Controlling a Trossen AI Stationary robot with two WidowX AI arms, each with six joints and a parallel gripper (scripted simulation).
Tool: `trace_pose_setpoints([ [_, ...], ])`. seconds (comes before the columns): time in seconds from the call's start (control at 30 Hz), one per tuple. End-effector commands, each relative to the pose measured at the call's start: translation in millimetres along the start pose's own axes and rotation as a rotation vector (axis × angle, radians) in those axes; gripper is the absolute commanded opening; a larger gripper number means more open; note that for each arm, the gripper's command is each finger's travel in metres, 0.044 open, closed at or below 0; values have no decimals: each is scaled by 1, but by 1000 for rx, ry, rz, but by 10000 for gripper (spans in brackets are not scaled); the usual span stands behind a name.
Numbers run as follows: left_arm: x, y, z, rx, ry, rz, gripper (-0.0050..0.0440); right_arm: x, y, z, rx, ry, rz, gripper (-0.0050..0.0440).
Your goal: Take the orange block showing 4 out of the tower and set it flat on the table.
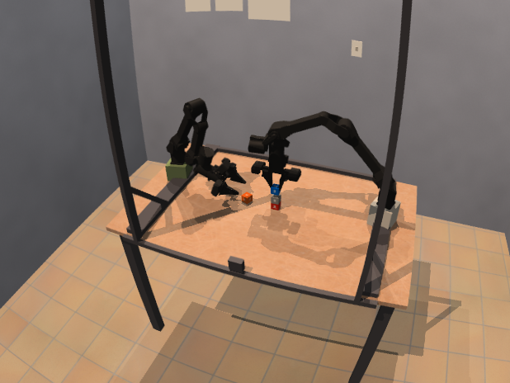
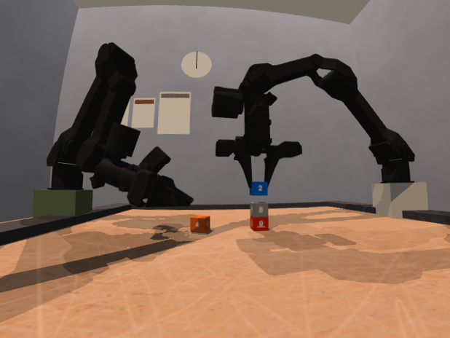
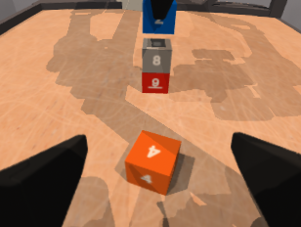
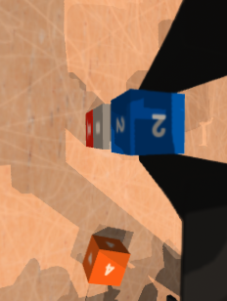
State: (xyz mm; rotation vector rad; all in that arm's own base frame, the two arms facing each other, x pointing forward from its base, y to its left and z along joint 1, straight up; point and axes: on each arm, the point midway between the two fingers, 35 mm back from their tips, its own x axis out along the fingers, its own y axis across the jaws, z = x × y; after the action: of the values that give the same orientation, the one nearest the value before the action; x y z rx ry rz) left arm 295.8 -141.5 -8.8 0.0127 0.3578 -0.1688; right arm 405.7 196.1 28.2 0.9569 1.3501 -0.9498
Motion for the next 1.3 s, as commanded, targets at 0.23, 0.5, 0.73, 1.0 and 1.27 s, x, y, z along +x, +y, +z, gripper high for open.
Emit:
trace_pose_setpoints([
  [0.23, -1, -1, 5, -7, -14, -3, 400, -4, 0, 1, -1, 2, 24, -50],
  [0.5, -1, -1, 5, -7, -14, -3, 400, 2, 2, 1, -1, 2, 24, -50],
  [0.73, -1, -1, 5, -7, -14, -3, 400, 9, -2, 1, -1, 2, 24, -50],
  [1.0, -1, -1, 5, -7, -14, -3, 400, 4, 1, 0, 0, 4, 33, 144],
  [1.27, -1, -1, 5, -7, -14, -3, 400, 4, 1, 0, 0, 4, 33, 213],
])
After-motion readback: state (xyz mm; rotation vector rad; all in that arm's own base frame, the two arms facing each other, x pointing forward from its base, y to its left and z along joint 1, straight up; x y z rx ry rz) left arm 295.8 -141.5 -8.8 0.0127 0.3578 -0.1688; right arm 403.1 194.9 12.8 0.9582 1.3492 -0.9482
